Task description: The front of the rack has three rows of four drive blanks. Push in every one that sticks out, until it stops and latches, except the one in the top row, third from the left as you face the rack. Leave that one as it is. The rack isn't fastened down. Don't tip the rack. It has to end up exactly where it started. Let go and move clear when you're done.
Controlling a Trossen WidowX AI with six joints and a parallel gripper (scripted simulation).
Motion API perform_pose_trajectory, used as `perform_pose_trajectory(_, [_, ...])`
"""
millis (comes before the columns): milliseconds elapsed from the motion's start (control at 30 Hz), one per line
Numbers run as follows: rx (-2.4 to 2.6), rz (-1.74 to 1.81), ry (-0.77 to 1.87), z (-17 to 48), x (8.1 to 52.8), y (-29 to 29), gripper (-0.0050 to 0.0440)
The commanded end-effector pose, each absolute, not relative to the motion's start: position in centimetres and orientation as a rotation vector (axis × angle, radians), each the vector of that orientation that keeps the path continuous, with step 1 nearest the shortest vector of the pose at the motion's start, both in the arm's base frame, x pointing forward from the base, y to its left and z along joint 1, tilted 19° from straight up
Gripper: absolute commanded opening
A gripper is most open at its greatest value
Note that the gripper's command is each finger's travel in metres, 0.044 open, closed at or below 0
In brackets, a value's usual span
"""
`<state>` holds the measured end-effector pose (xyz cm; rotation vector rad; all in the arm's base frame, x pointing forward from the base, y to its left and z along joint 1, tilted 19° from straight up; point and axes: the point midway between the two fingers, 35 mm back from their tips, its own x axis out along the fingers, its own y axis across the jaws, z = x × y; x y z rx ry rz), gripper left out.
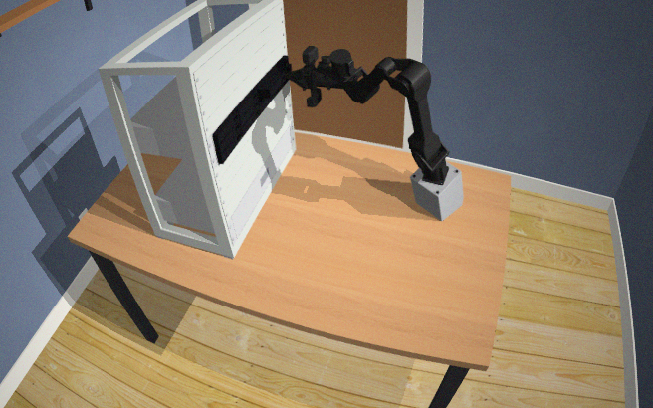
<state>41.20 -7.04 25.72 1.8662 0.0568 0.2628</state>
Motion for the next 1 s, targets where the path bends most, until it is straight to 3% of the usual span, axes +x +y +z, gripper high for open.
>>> perform_pose_trajectory(0, [1.852,0.28,0.032,26.84,41.38,-7.21,0.0])
perform_pose_trajectory(967, [1.852,0.28,0.032,26.93,41.67,-7.19,0.0])
